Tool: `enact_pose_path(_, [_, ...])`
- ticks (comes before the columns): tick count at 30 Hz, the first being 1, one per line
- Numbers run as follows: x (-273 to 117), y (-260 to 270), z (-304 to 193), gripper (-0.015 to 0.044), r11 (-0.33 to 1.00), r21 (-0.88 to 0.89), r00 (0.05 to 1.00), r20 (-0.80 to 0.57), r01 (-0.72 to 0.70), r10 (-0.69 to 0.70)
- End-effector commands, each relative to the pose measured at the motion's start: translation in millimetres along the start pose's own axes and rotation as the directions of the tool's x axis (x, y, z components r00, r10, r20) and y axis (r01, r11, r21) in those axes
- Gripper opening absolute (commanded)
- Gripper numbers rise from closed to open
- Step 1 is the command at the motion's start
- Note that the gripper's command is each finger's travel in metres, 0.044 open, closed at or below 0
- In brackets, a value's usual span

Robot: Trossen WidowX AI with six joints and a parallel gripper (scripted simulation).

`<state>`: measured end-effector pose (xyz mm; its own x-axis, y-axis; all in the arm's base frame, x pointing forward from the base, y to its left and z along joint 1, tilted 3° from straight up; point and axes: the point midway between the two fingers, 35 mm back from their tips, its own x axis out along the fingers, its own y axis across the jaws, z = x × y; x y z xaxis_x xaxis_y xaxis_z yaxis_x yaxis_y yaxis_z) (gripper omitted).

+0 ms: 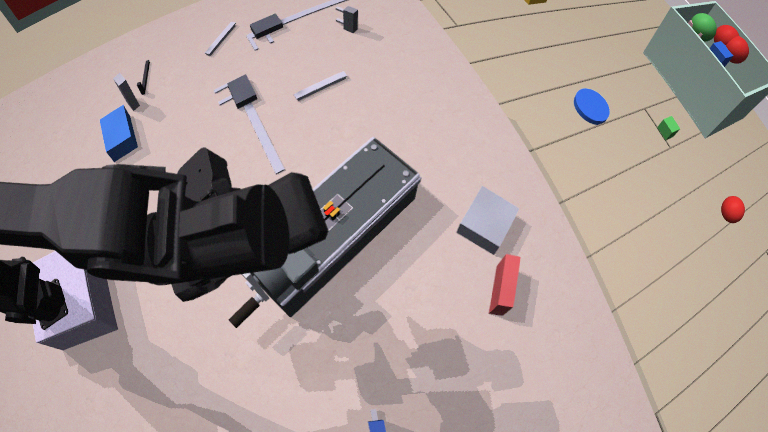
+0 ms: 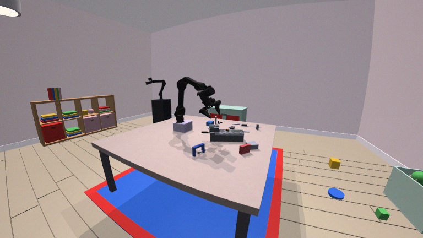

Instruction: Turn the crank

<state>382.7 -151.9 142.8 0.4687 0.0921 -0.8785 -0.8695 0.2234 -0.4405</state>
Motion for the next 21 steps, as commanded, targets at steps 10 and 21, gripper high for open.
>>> enact_pose_path(10, [-19, 36, -15, 0.0440, 0.805, 0.590, 0.990, 0.067, 0.063, -0.127])
enact_pose_path(21, [-33, 63, -21, 0.0440, 0.457, 0.889, 0.966, 0.099, 0.022, -0.238])
